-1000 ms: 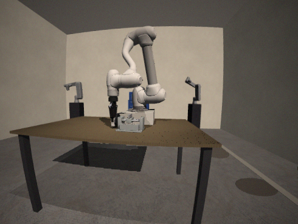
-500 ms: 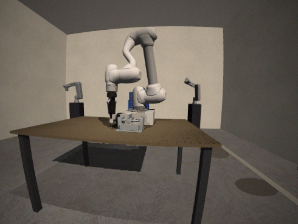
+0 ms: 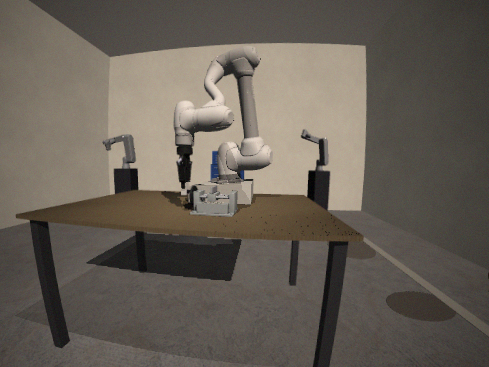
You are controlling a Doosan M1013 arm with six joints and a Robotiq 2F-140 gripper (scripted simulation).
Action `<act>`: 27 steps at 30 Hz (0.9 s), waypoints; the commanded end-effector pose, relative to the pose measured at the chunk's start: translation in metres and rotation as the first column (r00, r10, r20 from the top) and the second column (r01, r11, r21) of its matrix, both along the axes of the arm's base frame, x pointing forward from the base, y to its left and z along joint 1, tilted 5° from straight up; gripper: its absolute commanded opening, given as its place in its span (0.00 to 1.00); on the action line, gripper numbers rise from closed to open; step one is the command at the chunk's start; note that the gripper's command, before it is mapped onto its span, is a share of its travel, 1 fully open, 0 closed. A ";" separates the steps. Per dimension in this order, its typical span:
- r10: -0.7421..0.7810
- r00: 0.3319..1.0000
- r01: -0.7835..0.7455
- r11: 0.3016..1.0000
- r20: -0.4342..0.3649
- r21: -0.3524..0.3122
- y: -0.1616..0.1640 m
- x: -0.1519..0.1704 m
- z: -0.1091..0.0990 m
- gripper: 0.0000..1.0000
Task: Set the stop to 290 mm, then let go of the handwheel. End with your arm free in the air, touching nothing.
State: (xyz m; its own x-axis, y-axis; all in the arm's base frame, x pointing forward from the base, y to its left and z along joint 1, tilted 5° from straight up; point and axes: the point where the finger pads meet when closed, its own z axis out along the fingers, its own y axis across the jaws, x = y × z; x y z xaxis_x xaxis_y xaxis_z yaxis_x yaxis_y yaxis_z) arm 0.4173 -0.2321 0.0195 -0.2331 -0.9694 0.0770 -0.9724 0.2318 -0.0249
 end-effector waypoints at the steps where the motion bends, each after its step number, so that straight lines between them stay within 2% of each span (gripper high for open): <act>1: 0.000 1.000 0.000 1.000 -0.001 0.000 0.002 -0.005 0.004 0.04; 15: 0.000 1.000 0.000 1.000 -0.001 0.000 0.008 -0.031 0.011 0.04; 27: 0.000 1.000 0.000 1.000 -0.001 0.000 0.013 -0.057 -0.008 0.04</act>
State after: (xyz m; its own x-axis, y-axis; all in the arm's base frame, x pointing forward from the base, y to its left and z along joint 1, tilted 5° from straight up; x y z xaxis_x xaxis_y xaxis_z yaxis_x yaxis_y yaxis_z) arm 0.3627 -0.2193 0.0149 -0.2312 -0.9698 0.0778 -0.9729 0.2300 -0.0234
